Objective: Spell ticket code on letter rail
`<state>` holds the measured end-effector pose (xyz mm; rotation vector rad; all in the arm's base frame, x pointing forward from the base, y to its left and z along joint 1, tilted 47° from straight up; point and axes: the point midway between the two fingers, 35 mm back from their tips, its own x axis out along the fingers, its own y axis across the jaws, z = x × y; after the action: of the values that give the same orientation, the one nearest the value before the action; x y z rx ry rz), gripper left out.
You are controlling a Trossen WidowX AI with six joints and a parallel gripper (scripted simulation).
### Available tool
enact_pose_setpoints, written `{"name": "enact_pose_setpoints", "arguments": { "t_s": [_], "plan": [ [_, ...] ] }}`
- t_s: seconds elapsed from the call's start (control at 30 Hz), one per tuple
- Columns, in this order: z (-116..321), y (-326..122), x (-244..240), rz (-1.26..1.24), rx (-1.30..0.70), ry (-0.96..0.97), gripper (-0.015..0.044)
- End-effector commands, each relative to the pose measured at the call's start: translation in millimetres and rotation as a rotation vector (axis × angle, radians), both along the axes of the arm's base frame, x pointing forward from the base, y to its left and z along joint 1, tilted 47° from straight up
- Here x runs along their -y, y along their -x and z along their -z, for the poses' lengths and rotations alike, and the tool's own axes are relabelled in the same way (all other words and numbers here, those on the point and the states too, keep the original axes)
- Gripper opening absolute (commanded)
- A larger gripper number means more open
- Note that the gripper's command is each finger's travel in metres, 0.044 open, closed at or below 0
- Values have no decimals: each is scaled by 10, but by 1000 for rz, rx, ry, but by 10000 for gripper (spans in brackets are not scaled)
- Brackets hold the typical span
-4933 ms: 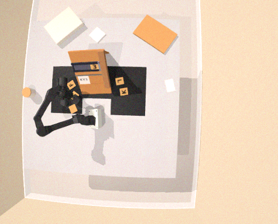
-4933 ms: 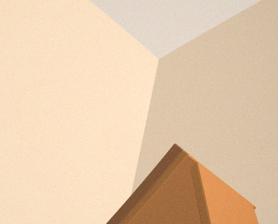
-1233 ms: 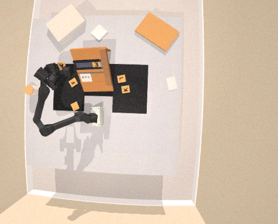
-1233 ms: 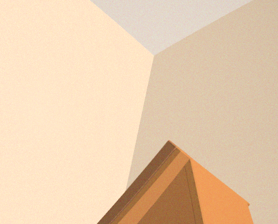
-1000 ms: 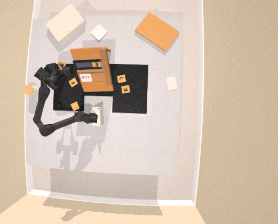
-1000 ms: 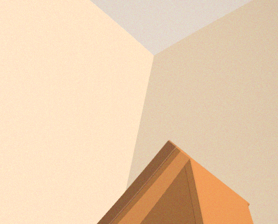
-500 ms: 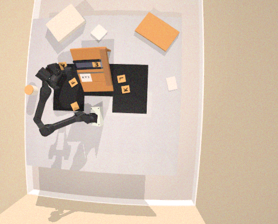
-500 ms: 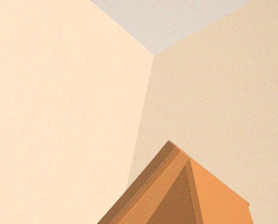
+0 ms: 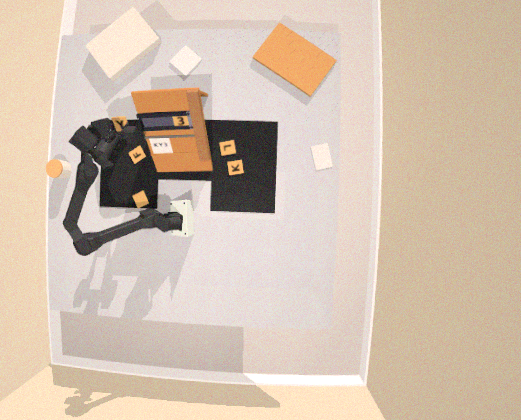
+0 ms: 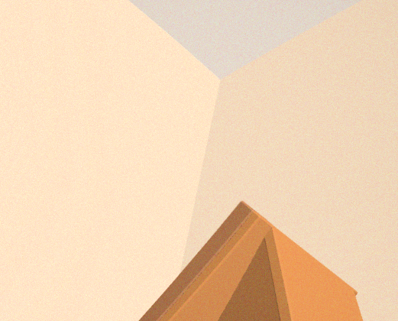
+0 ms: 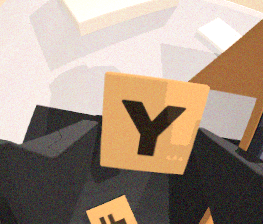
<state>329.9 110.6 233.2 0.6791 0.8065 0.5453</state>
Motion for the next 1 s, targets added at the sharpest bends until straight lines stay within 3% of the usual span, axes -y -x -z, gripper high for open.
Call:
{"name": "enact_pose_setpoints", "arguments": {
  "t_s": [0.0,0.97],
  "plan": [
    [56,7,7,-5,-9,1,0],
    [159,-25,105,-5,-9,1,0]
  ]
}}
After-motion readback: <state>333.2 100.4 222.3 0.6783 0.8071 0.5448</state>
